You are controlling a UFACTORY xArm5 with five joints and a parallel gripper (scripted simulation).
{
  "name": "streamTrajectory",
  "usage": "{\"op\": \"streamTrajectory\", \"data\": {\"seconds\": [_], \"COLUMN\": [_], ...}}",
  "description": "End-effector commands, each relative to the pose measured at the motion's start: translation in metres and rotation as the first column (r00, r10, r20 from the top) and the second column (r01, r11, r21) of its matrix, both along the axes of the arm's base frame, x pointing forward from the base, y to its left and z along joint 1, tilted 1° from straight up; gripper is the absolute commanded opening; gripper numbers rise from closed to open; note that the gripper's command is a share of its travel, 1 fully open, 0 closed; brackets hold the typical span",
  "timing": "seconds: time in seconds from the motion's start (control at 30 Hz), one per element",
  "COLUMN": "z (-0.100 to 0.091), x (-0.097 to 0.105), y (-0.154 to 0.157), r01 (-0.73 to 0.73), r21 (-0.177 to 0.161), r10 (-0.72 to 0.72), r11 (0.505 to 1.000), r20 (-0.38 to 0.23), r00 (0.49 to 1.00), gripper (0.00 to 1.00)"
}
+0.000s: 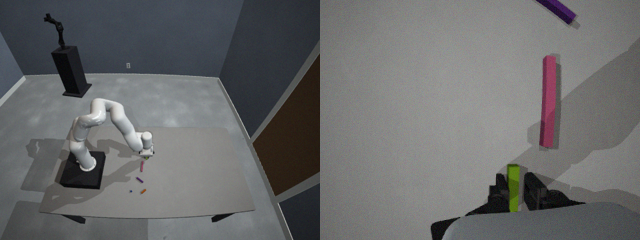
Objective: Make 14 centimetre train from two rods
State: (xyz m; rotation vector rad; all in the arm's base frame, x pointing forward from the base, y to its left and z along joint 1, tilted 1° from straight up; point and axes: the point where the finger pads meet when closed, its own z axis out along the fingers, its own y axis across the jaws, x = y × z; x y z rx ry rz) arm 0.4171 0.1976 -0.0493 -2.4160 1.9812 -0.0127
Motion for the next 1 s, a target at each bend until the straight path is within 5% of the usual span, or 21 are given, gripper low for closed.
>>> {"op": "streamTrajectory", "data": {"seconds": [0.0,0.03,0.07,0.97], "z": [0.0012,0.0012,0.0012,0.0012], "x": [0.0013,0.0013,0.0013,0.0013], "y": [0.0006,0.0006,0.0006,0.0006], "r01": [0.0,0.0,0.0,0.0], "r21": [0.002,0.002,0.002,0.002], "r10": [0.0,0.0,0.0,0.0], "r11": [1.0,1.0,1.0,1.0], "r20": [0.003,0.003,0.003,0.003], "r00": [1.0,1.0,1.0,1.0], "gripper": [0.24,0.24,0.04,0.04]}}
